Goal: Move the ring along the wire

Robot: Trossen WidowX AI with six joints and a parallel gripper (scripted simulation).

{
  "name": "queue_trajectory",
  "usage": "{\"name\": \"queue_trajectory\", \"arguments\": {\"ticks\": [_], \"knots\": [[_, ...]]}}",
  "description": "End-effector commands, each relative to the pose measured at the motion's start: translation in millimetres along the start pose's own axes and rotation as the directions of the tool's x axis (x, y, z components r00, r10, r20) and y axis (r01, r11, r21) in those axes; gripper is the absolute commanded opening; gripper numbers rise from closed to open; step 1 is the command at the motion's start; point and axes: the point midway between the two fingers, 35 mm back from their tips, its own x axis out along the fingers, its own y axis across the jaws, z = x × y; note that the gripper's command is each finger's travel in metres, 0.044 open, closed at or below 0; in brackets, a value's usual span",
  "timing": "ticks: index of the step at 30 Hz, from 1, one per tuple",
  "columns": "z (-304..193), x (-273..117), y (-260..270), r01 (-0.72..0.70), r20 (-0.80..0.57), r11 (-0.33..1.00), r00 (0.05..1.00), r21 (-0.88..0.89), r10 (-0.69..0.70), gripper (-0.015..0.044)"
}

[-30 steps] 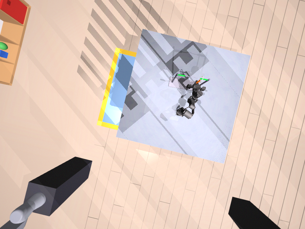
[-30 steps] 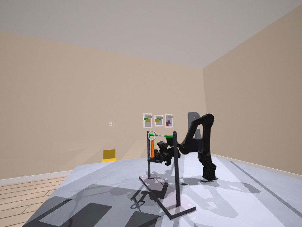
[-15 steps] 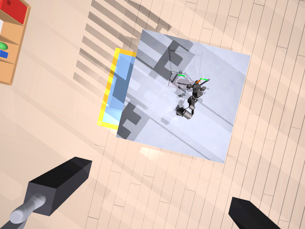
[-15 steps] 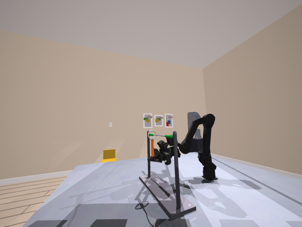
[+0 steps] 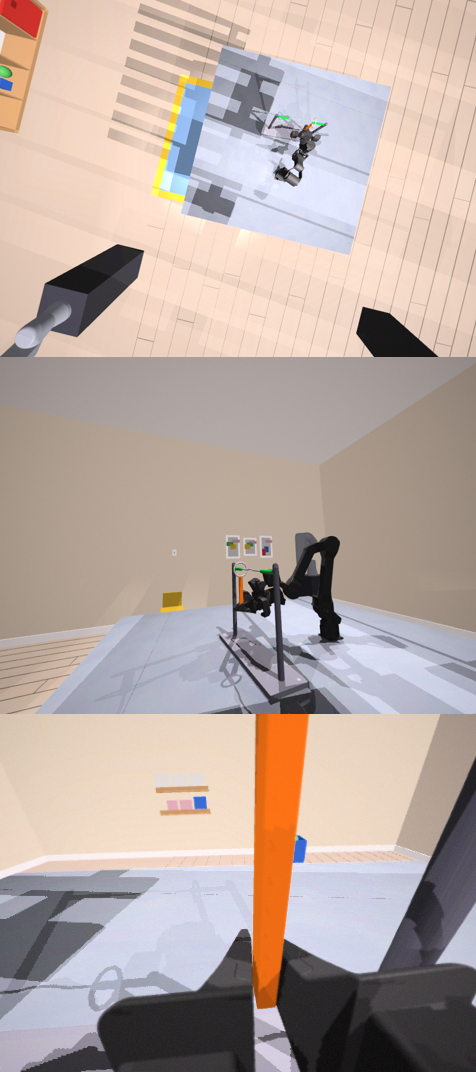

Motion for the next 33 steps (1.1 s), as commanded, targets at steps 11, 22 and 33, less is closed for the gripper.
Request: {"name": "queue_trajectory", "arguments": {"ticks": [11,22,33], "knots": [[2,0,14,0.002,0.000,1.000,1.000,0.004,-0.002,-0.0150],[2,0,25,0.011,-0.002,1.000,1.000,0.007,-0.011,-0.0150],[2,0,37,0.044,-0.004,0.999,0.999,0.015,-0.044,-0.0150]]}}
